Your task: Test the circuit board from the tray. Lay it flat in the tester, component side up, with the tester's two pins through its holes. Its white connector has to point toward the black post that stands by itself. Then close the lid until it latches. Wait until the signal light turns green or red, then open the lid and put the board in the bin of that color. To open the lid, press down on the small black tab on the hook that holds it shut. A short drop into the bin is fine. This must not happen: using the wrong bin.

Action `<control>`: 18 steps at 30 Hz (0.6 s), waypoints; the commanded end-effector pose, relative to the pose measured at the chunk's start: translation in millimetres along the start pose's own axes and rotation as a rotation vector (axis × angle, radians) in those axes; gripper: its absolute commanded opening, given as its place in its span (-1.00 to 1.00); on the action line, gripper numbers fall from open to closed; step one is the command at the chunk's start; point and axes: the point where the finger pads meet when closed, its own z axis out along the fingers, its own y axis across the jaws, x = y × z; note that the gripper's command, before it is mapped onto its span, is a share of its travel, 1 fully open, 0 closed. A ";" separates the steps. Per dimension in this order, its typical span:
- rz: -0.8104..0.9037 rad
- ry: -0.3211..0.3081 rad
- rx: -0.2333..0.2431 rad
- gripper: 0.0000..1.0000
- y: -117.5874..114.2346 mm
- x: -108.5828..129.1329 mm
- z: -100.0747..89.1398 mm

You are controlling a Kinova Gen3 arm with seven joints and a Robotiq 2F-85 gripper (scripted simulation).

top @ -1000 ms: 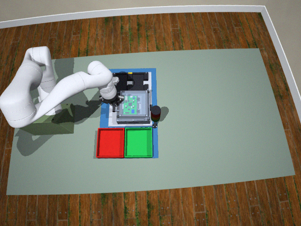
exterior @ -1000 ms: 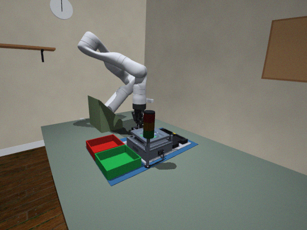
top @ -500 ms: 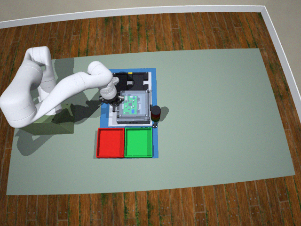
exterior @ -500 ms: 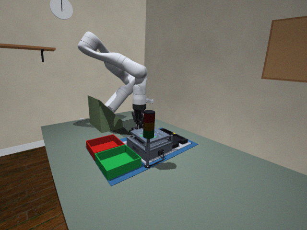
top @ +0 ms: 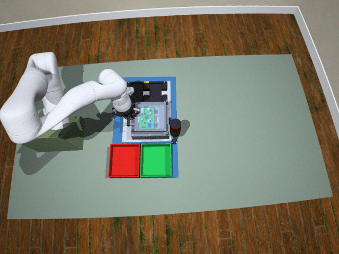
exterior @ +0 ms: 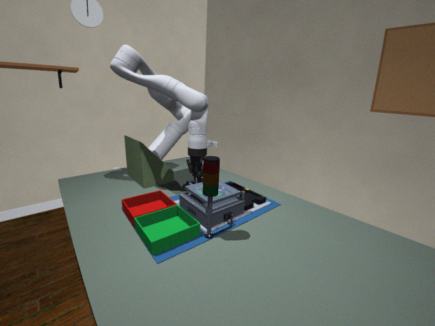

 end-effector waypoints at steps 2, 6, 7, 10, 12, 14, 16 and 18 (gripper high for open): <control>-0.001 0.001 0.009 -1.00 -0.3 -0.1 7.1; -0.001 0.001 0.009 -1.00 -0.3 -0.1 8.0; -0.001 0.001 0.009 -1.00 -0.3 -0.1 8.0; -0.001 0.001 0.009 -1.00 -0.3 -0.1 8.0; -0.001 0.001 0.009 -1.00 -0.3 -0.1 8.0; -0.001 0.001 0.009 -1.00 -0.3 -0.1 8.0; -0.001 0.001 0.009 -1.00 -0.3 -0.1 8.8; -0.001 0.001 0.009 -1.00 -0.3 -0.1 10.1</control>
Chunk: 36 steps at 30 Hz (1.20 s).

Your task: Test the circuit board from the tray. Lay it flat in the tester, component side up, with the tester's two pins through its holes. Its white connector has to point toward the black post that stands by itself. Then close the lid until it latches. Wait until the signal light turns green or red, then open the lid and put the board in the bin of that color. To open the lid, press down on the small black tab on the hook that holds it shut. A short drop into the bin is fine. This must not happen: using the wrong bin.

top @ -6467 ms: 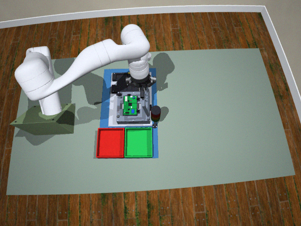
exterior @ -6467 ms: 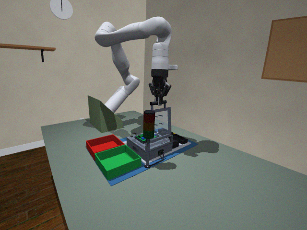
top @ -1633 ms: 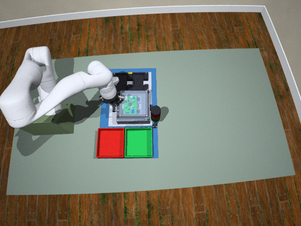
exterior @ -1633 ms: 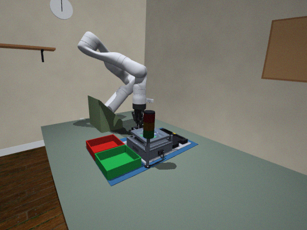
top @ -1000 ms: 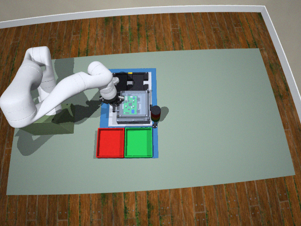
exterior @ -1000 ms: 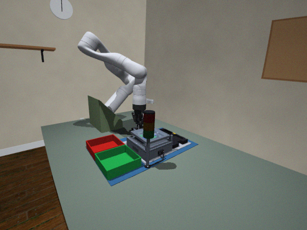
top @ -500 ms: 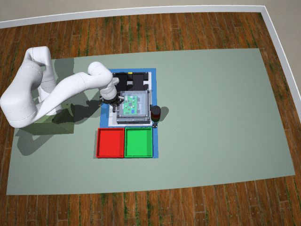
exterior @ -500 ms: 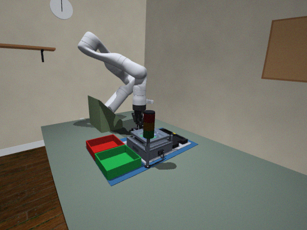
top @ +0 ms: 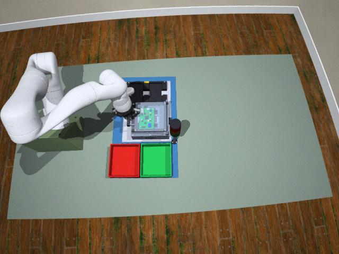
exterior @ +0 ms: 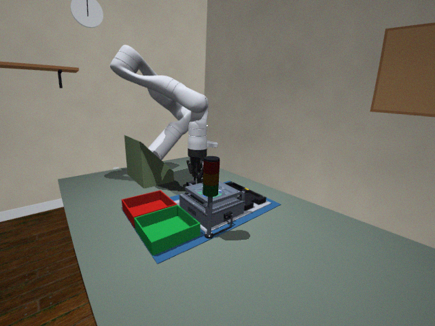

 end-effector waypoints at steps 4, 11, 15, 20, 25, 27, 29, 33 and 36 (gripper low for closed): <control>-0.001 0.002 0.009 -1.00 -0.2 -0.1 7.3; -0.001 0.002 0.009 -1.00 -0.2 -0.1 7.3; -0.001 0.002 0.009 -0.01 -0.2 -0.1 7.3; -0.001 0.002 0.009 -0.01 -0.2 -0.1 7.3; -0.001 0.002 0.009 -0.01 -0.2 -0.1 7.3; -0.001 0.002 0.009 -0.01 -0.2 -0.1 7.3; -0.001 0.002 0.009 -0.01 -0.2 -0.1 7.3; -0.001 0.002 0.009 -0.01 -0.2 -0.1 7.3; -0.001 0.002 0.009 -0.01 -0.2 -0.1 7.3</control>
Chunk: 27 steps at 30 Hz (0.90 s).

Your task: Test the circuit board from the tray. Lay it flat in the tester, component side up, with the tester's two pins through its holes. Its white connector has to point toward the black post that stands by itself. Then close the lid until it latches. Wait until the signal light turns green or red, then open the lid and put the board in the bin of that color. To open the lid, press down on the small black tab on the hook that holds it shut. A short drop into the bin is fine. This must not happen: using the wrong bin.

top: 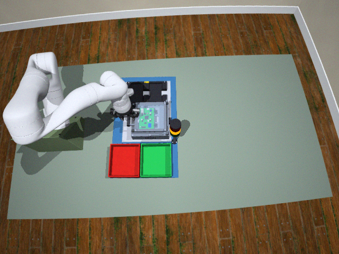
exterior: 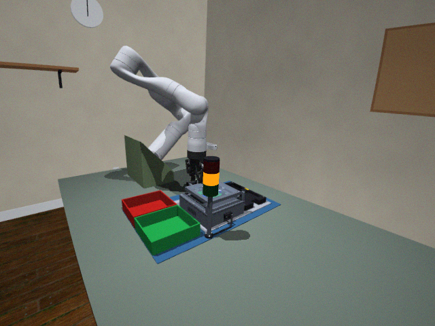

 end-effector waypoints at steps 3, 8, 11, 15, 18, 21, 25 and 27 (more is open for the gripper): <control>0.001 0.003 -0.015 -0.01 6.5 0.4 -1.0; 0.001 0.003 -0.015 -0.01 6.5 0.4 -1.0; 0.001 0.003 -0.015 -0.01 6.5 0.4 -1.2; 0.001 0.003 -0.015 -0.01 6.4 0.4 -4.6; 0.001 0.003 -0.015 -0.01 6.3 0.4 -11.5; 0.001 0.003 -0.015 -0.01 6.2 0.4 -22.5; 0.001 0.003 -0.015 -0.01 6.0 0.3 -31.7; 0.001 0.003 -0.015 -0.01 5.9 0.3 -42.0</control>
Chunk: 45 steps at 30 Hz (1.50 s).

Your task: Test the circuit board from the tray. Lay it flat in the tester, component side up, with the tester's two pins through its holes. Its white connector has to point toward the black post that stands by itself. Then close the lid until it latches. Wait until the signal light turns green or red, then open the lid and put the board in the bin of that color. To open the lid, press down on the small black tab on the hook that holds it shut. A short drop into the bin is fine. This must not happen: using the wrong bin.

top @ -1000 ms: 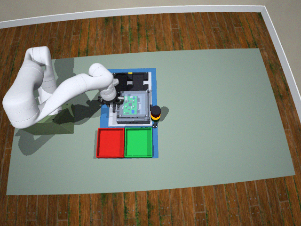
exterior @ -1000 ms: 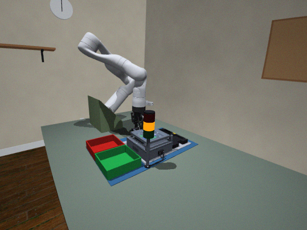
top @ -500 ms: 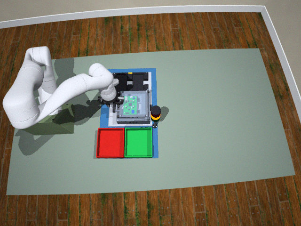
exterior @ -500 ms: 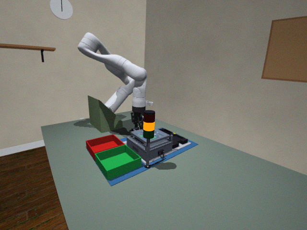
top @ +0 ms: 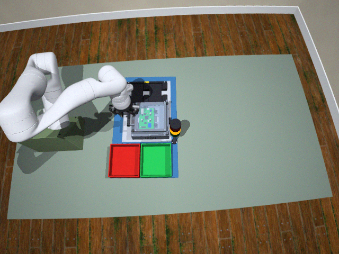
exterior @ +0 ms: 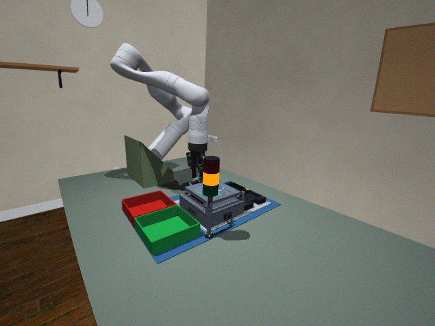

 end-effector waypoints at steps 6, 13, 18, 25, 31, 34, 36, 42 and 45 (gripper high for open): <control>0.006 -0.008 -0.013 -0.01 2.6 -3.1 -42.8; 0.006 -0.008 -0.013 -0.01 2.3 -2.9 -69.5; 0.006 -0.008 -0.013 -0.01 2.2 -2.8 -74.2; 0.006 -0.008 -0.013 1.00 2.2 -2.8 -75.4; 0.006 -0.008 -0.013 1.00 2.2 -2.8 -75.4; 0.006 -0.008 -0.013 1.00 2.2 -2.8 -75.4; 0.006 -0.008 -0.013 1.00 2.2 -2.8 -75.4; 0.006 -0.008 -0.013 1.00 2.2 -2.8 -75.4; 0.006 -0.008 -0.013 1.00 2.2 -2.8 -75.4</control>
